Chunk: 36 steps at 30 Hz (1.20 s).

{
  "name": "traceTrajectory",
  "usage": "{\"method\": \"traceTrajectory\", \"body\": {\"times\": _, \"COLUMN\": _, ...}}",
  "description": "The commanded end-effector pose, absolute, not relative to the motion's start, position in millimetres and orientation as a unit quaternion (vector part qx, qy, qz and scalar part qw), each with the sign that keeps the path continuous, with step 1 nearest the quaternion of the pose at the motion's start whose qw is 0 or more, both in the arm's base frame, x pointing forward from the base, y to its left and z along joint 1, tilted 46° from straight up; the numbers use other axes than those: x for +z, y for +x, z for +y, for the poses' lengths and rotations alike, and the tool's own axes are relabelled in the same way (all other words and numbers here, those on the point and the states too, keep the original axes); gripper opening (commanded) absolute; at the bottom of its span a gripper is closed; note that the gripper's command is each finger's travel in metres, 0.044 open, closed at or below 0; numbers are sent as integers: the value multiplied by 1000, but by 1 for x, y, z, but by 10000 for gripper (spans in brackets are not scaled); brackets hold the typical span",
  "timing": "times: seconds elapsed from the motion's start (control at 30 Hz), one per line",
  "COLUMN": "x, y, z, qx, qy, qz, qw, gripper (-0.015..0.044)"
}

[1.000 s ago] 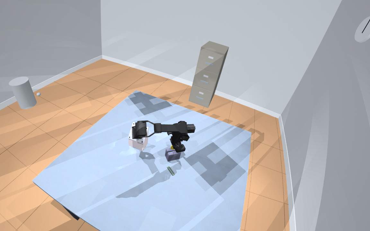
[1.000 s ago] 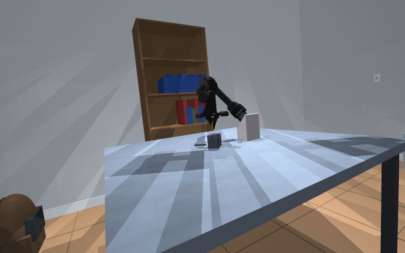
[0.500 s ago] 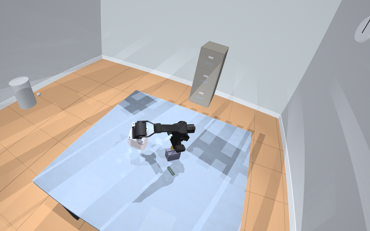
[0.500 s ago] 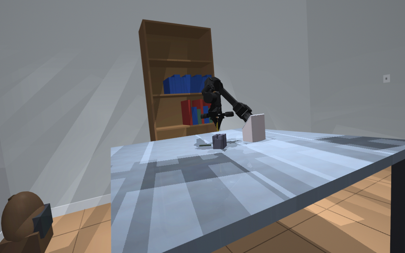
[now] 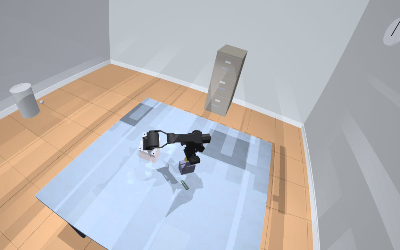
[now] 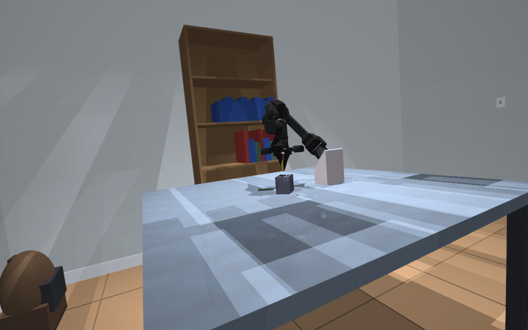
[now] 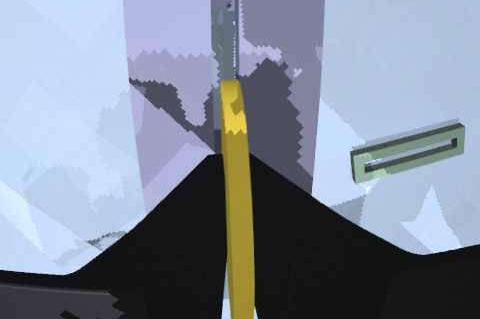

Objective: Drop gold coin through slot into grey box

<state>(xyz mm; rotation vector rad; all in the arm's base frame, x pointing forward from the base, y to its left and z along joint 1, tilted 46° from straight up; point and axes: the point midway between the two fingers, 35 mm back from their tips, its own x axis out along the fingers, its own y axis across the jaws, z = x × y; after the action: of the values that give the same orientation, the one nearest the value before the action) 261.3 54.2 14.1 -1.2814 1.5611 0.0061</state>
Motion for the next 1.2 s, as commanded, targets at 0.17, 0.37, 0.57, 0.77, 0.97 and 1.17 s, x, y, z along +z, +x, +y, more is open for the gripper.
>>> {"method": "traceTrajectory", "body": {"times": 0.17, "x": 14, "y": 261, "z": 54, "qx": 3, "qy": -537, "qz": 654, "qw": 532, "gripper": 0}}
{"method": "traceTrajectory", "body": {"times": 0.37, "x": 12, "y": 263, "z": 51, "qx": 3, "qy": -538, "qz": 654, "qw": 532, "gripper": 0}}
{"method": "traceTrajectory", "body": {"times": 0.57, "x": 9, "y": 263, "z": 49, "qx": 5, "qy": -539, "qz": 654, "qw": 530, "gripper": 0}}
{"method": "traceTrajectory", "body": {"times": 0.77, "x": 7, "y": 264, "z": 46, "qx": 4, "qy": -539, "qz": 654, "qw": 531, "gripper": 0}}
{"method": "traceTrajectory", "body": {"times": 0.97, "x": 5, "y": 264, "z": 44, "qx": 4, "qy": -539, "qz": 654, "qw": 531, "gripper": 0}}
{"method": "traceTrajectory", "body": {"times": 1.17, "x": 2, "y": 264, "z": 41, "qx": 4, "qy": -539, "qz": 654, "qw": 531, "gripper": 0}}
